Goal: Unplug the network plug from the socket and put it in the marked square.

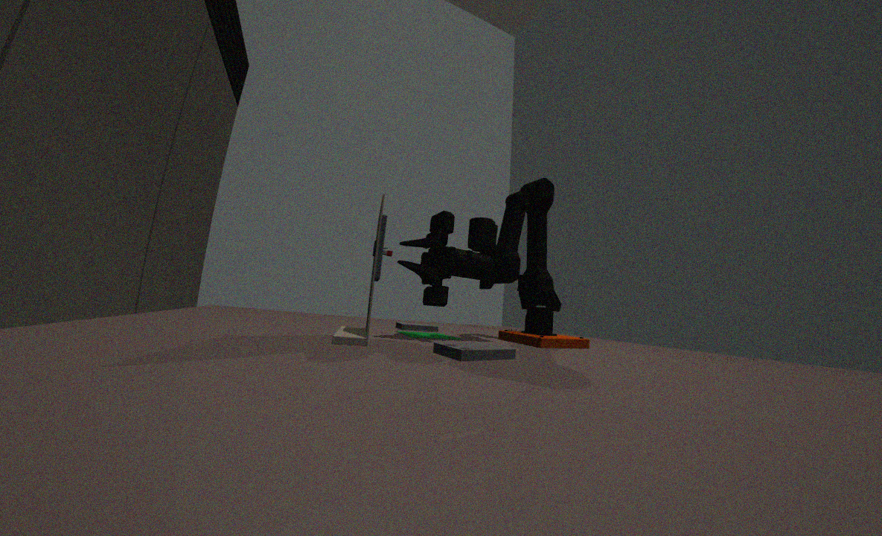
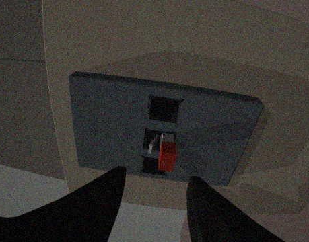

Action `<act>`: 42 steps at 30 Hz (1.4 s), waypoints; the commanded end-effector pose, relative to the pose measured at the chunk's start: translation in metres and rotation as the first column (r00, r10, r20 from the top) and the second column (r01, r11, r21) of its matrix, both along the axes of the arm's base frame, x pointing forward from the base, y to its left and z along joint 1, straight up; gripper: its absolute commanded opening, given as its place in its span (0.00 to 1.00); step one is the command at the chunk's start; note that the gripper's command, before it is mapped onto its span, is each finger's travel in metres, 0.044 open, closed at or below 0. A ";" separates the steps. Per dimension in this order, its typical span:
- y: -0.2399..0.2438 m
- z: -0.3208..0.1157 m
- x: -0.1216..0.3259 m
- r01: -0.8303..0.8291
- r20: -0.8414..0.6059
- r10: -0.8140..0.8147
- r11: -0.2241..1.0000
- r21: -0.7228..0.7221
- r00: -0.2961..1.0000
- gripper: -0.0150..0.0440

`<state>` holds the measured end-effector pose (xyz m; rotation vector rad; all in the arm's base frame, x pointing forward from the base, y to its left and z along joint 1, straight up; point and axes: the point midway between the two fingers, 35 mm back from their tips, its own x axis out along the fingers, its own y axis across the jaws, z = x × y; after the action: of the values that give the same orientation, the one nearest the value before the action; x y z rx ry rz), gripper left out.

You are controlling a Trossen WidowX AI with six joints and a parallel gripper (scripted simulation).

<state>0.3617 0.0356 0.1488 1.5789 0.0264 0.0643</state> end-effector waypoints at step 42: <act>-0.005 -0.002 0.020 -0.003 -0.003 0.003 1.000 -0.005 1.000 0.25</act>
<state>0.3846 0.0299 0.1473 1.5774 0.0302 0.0631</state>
